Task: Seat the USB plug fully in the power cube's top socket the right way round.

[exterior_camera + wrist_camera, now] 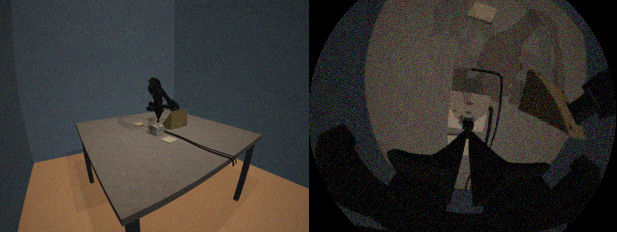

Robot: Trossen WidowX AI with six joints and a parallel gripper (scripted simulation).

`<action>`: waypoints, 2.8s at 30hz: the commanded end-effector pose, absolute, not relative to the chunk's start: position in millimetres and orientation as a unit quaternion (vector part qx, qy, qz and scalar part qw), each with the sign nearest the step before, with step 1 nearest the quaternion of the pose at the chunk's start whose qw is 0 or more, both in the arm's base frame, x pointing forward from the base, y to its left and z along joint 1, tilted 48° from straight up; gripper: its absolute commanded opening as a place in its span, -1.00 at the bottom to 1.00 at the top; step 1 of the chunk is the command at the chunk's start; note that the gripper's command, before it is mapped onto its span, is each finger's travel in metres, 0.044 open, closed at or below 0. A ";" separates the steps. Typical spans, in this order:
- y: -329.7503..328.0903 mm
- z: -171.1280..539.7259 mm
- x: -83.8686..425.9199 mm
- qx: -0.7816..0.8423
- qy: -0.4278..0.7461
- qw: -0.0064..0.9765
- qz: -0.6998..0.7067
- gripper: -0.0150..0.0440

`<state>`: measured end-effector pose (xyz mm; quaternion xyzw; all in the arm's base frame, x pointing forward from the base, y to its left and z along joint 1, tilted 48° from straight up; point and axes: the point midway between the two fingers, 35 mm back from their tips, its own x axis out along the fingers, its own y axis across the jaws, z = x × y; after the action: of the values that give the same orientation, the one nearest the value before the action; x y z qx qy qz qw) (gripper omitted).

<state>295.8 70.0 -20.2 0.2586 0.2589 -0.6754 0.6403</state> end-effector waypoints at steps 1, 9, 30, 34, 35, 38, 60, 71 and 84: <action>69.9 -21.3 295.1 0.259 0.263 0.639 -0.675 -0.49; 69.5 -22.3 295.2 0.261 0.265 0.638 -0.674 -0.49; 68.4 -24.8 295.4 0.268 0.271 0.635 -0.672 -0.49; 68.2 -25.3 295.5 0.269 0.272 0.635 -0.672 -0.49; 68.2 -25.4 295.5 0.269 0.272 0.635 -0.671 -0.49; 68.0 -25.8 295.5 0.270 0.273 0.634 -0.671 -0.49; 66.9 -28.5 295.7 0.277 0.278 0.631 -0.669 -0.49; 66.4 -29.8 295.9 0.280 0.281 0.630 -0.668 -0.49; 65.7 -31.4 296.0 0.284 0.284 0.628 -0.666 -0.49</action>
<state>296.8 65.8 -30.3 0.2844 0.2796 -0.6666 0.6297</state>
